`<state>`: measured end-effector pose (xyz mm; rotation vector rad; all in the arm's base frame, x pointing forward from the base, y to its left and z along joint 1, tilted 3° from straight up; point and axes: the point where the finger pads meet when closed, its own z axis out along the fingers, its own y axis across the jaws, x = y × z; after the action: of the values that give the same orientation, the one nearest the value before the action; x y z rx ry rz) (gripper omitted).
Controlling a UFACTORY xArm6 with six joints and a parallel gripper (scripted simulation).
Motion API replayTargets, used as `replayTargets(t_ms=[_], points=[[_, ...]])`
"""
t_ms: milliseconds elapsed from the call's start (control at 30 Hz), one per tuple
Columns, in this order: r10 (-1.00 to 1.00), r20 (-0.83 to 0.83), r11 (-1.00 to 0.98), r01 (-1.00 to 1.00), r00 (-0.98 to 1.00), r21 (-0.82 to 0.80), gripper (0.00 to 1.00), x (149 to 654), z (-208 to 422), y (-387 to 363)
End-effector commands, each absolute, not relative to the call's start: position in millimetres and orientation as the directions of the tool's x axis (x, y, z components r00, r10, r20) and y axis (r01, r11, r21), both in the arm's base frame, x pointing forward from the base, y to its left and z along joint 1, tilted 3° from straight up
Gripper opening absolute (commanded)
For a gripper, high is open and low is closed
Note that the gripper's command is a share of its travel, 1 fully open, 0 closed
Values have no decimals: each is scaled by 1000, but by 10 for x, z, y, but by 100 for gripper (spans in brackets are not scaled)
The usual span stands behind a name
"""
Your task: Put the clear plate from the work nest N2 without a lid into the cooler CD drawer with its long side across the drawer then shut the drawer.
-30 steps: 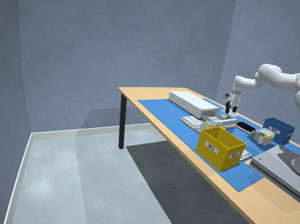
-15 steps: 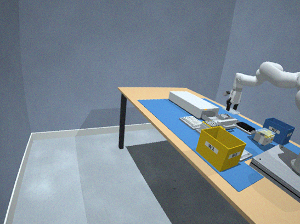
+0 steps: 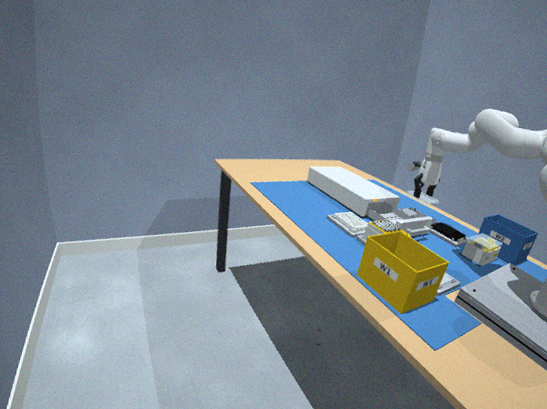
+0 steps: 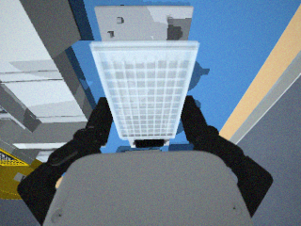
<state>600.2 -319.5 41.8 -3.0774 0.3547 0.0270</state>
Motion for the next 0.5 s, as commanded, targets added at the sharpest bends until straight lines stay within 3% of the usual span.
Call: replayTargets(t_ms=[0, 467], points=[[-227, -17, -973, -228, 974, -40, 0, 6016, 509, -3205], [-227, -17, -973, -228, 974, -40, 0, 6018, 709, -3214]])
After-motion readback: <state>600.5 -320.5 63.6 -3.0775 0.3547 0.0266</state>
